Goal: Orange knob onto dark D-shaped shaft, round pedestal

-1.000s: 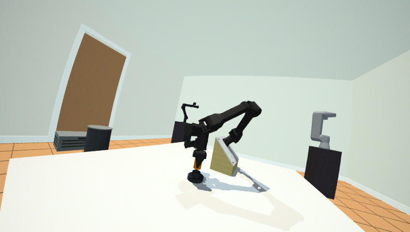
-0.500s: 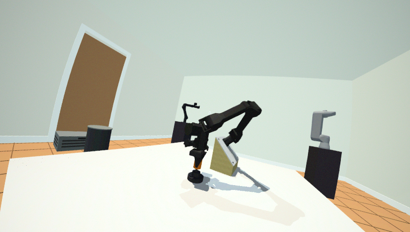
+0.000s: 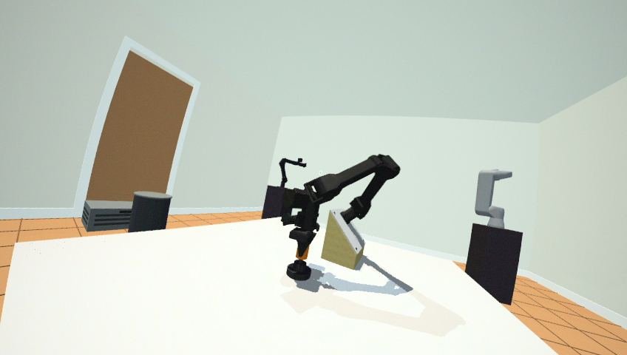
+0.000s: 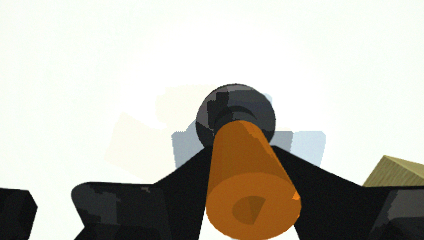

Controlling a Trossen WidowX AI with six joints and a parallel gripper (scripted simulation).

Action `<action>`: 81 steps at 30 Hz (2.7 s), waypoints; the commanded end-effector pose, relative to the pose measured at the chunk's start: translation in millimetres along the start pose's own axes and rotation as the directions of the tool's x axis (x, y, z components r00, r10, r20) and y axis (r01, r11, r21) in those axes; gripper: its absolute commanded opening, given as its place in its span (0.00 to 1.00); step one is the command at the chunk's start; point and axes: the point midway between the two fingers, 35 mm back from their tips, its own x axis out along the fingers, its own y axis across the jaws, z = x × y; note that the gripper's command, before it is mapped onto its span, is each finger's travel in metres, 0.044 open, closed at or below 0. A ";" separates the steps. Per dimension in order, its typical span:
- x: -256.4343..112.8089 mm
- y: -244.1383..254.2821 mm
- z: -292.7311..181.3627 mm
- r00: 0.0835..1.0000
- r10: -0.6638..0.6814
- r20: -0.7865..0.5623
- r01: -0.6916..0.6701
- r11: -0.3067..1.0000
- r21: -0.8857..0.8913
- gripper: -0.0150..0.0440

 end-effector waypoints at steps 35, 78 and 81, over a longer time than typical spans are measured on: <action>0.6 0.0 0.0 1.000 0.001 -0.001 -0.001 0.978 0.211 0.25; 0.2 -0.2 -0.1 1.000 0.001 -0.001 0.000 0.912 0.410 0.25; 0.8 0.2 -0.2 1.000 0.001 -0.001 0.000 0.912 0.410 0.25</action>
